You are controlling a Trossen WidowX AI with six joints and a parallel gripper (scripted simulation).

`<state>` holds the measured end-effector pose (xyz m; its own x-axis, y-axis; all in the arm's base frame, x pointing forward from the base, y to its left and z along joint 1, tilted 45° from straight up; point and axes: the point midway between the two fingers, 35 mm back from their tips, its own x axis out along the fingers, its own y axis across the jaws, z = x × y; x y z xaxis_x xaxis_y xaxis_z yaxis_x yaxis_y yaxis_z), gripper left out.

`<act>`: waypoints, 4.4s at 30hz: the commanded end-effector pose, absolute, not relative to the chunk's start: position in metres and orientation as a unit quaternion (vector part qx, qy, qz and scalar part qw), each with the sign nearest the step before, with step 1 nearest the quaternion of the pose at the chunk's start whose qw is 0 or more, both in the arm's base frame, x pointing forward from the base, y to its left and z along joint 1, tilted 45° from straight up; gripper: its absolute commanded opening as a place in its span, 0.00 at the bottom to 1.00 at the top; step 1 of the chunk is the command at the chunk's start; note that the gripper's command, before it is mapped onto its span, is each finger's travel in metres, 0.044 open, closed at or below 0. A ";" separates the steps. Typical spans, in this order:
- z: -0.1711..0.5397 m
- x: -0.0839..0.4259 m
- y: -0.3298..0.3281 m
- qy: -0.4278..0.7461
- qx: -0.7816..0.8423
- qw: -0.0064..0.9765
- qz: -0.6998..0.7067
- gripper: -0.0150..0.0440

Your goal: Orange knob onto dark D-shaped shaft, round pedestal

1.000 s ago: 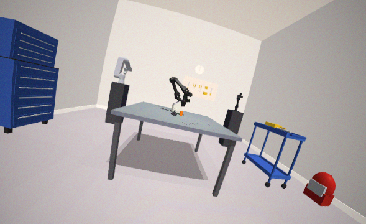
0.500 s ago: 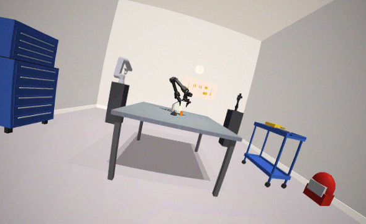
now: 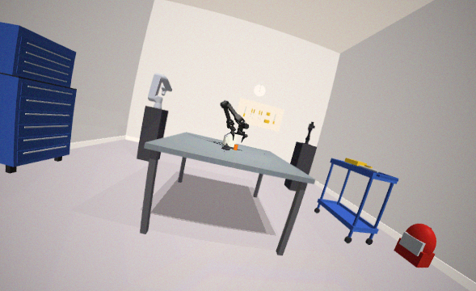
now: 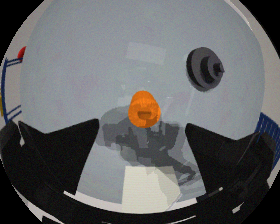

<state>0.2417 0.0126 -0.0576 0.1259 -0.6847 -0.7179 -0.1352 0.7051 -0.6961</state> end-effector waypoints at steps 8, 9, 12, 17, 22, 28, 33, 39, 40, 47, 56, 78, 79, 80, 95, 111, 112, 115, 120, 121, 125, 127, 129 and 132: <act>-0.070 0.245 -0.004 0.626 -0.329 0.677 -0.203 1.00; -0.071 0.245 -0.005 0.626 -0.329 0.677 -0.203 1.00; -0.075 0.246 -0.008 0.626 -0.329 0.677 -0.203 1.00; -0.081 0.248 -0.013 0.626 -0.328 0.677 -0.202 1.00; -0.087 0.249 -0.018 0.627 -0.328 0.677 -0.202 1.00; -0.094 0.250 -0.025 0.627 -0.328 0.677 -0.202 1.00; -0.100 0.251 -0.031 0.626 -0.329 0.677 -0.202 1.00; -0.107 0.252 -0.038 0.626 -0.329 0.677 -0.203 1.00; -0.108 0.252 -0.039 0.626 -0.329 0.677 -0.203 1.00; -0.115 0.252 -0.047 0.626 -0.330 0.676 -0.204 1.00; -0.115 0.252 -0.048 0.626 -0.330 0.676 -0.204 0.69; -0.086 0.254 0.002 0.628 -0.324 0.680 -0.195 0.25; -0.083 0.253 0.007 0.628 -0.324 0.680 -0.194 0.25; -0.080 0.253 0.011 0.629 -0.324 0.680 -0.194 0.25; -0.028 0.233 0.063 0.627 -0.328 0.678 -0.202 0.25; -0.019 0.263 0.046 0.629 -0.320 0.681 -0.195 0.25; -0.018 0.265 0.044 0.630 -0.320 0.681 -0.194 0.25; -0.016 0.271 0.040 0.630 -0.318 0.682 -0.194 0.25; -0.012 0.281 0.032 0.629 -0.318 0.682 -0.193 0.25; -0.011 0.283 0.030 0.629 -0.318 0.682 -0.193 0.25; -0.008 0.291 0.022 0.629 -0.318 0.683 -0.192 0.25; -0.006 0.294 0.019 0.629 -0.318 0.683 -0.192 0.25; -0.004 0.298 0.015 0.629 -0.319 0.683 -0.192 0.25; -0.001 0.303 0.008 0.628 -0.319 0.683 -0.192 0.25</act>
